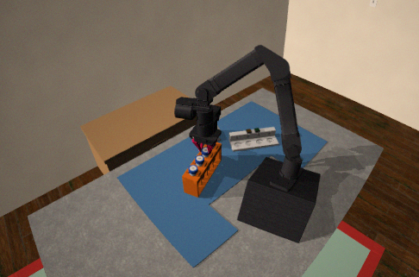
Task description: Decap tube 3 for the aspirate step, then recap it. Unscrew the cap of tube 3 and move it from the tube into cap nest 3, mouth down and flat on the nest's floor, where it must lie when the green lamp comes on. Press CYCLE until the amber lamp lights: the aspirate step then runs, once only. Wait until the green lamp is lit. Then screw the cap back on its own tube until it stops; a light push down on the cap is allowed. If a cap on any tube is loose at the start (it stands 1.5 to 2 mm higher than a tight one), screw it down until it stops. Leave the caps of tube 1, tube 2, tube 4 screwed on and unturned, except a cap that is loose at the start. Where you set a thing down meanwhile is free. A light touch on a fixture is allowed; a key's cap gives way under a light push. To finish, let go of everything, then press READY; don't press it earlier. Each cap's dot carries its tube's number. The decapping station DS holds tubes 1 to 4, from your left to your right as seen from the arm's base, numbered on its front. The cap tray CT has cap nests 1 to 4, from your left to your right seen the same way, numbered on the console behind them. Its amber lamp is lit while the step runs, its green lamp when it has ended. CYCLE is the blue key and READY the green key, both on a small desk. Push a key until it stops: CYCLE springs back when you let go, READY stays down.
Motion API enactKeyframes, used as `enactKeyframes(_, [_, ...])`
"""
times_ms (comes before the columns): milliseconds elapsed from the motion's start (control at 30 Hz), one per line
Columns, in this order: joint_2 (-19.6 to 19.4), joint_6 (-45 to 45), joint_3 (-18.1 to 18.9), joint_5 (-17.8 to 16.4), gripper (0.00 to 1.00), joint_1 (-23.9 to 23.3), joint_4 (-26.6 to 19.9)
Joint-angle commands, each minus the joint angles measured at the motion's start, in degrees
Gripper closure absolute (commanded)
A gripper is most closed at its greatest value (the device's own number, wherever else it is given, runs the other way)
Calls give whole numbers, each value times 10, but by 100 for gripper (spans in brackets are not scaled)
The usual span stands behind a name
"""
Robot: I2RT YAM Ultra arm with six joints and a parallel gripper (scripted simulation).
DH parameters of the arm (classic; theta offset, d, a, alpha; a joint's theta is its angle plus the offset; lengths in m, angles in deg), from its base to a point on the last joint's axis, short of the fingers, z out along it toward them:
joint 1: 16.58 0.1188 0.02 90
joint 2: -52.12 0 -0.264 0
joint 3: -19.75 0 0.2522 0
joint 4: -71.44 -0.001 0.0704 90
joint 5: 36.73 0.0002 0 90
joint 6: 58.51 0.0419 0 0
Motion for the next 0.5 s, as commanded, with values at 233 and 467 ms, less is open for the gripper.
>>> enactKeyframes(233, [3,-269,2,3,100,1,0])
enactKeyframes(467, [3,-441,2,3,100,2,0])
